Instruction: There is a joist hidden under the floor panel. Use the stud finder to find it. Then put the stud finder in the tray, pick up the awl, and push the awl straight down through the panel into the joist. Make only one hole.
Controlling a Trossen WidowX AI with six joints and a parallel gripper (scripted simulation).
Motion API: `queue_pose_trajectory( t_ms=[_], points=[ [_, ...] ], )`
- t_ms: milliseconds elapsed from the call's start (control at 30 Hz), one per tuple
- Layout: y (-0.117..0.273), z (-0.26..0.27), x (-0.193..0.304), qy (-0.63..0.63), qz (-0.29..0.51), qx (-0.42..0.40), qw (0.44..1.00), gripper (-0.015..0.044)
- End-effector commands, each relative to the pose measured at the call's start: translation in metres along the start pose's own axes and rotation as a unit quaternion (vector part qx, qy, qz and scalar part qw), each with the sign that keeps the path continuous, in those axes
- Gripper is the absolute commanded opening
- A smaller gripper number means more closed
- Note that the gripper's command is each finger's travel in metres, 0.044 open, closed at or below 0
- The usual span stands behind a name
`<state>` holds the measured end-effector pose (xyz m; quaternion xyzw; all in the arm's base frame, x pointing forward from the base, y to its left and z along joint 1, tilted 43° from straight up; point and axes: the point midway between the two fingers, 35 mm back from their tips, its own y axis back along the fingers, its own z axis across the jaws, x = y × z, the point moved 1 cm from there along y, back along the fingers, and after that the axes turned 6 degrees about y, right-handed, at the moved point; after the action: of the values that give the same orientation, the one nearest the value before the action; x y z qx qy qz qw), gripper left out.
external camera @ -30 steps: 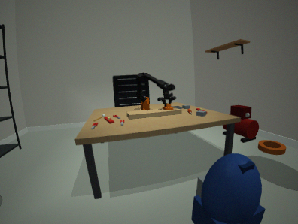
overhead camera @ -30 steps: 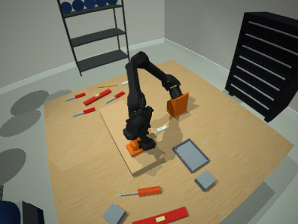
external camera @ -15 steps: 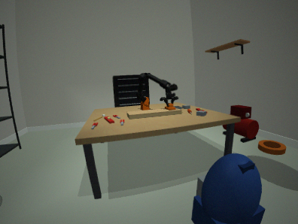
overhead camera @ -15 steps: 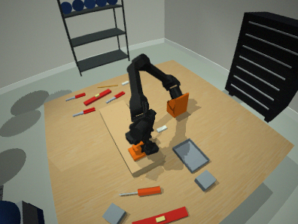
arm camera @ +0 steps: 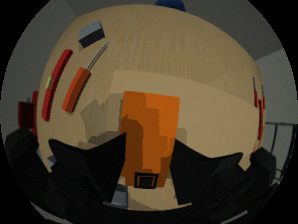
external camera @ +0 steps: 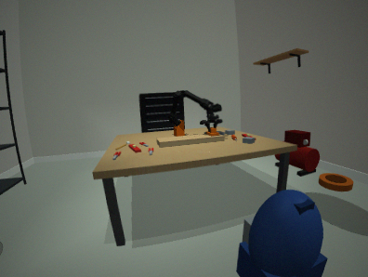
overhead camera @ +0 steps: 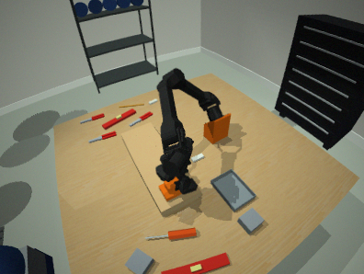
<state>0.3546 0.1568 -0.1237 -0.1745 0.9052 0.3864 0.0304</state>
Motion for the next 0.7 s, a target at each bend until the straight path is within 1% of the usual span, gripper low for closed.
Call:
queue_pose_trajectory(
  t_ms=[0,233,667],
  points=[
    [0.000,-0.001,0.000,0.000,0.000,0.000,1.000,0.0000],
    [0.000,0.001,0.000,-0.002,0.001,-0.003,1.000,0.0000],
    [-0.001,-0.021,0.003,-0.002,0.001,-0.002,1.000,0.0000]
  ],
)
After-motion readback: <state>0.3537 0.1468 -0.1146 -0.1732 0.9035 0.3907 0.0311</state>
